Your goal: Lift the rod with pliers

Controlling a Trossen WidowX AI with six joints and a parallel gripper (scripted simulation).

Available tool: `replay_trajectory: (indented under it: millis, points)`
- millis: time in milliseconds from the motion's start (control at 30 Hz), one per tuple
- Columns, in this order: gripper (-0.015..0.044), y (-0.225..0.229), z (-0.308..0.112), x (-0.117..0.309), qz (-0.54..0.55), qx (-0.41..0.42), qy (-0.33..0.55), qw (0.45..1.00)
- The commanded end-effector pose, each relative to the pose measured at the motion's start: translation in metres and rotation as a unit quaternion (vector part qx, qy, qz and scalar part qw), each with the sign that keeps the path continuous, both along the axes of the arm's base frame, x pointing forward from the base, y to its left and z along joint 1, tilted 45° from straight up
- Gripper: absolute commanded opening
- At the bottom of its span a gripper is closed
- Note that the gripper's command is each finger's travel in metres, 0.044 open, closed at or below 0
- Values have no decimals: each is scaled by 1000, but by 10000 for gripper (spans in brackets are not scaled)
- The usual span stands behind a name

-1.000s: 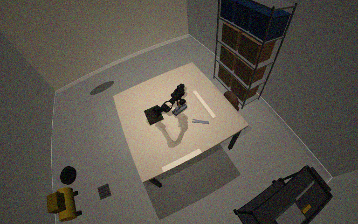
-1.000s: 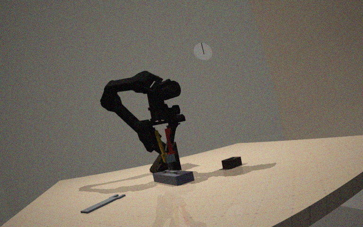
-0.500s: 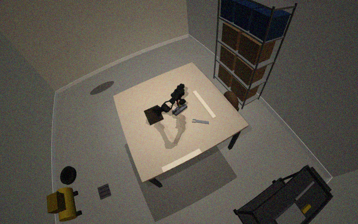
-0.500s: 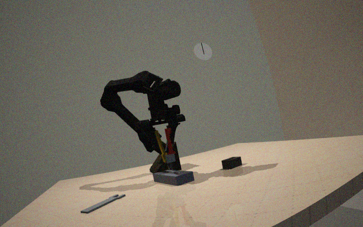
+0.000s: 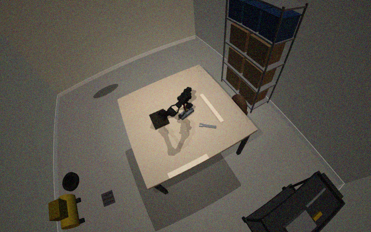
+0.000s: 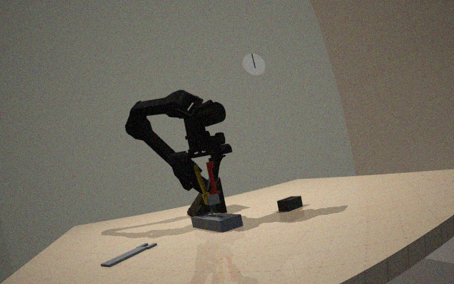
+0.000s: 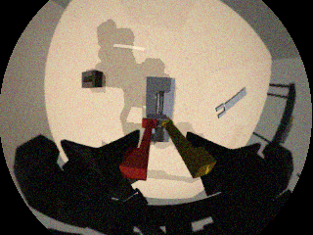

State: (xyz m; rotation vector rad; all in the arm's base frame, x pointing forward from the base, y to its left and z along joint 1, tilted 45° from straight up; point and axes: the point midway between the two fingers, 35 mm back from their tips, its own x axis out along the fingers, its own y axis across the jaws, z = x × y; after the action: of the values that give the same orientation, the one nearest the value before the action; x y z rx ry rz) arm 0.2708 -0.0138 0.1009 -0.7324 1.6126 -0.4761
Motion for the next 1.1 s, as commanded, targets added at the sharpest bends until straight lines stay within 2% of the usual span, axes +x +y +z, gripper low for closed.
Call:
replay_trajectory:
  millis: [0,1067]
  points:
    - [316,-2,-3,-1,4,0,1,1000]
    - [316,-13,-12,-2,4,0,1,1000]
